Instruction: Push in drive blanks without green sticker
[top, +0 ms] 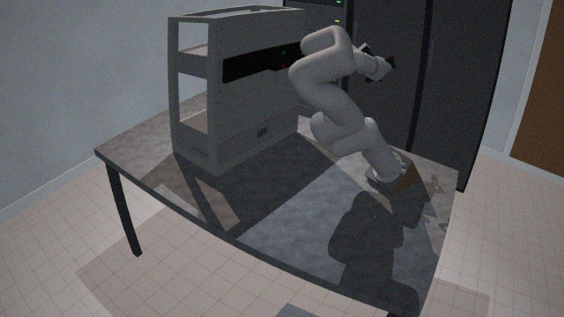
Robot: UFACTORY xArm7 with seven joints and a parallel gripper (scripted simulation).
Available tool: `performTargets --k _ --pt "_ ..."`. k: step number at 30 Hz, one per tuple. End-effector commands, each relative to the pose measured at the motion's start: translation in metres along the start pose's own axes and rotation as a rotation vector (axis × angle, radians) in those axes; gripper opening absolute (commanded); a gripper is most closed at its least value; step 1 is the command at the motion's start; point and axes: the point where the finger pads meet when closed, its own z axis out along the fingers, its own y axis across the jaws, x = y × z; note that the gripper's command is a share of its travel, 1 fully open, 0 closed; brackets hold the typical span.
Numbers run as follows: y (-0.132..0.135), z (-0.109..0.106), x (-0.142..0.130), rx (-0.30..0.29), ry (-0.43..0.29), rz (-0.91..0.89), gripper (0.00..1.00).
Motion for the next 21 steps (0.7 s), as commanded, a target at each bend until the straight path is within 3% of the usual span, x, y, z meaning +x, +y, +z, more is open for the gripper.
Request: performTargets --k 1,5,7,21 --pt "-0.003 -0.011 -0.027 0.063 -0.075 0.107 1.00" --pt "-0.014 -0.019 -0.047 0.106 -0.127 0.194 1.00" --pt "-0.014 -0.019 -0.047 0.106 -0.127 0.194 1.00" --pt "-0.052 -0.040 -0.082 0.253 -0.238 0.387 1.00"
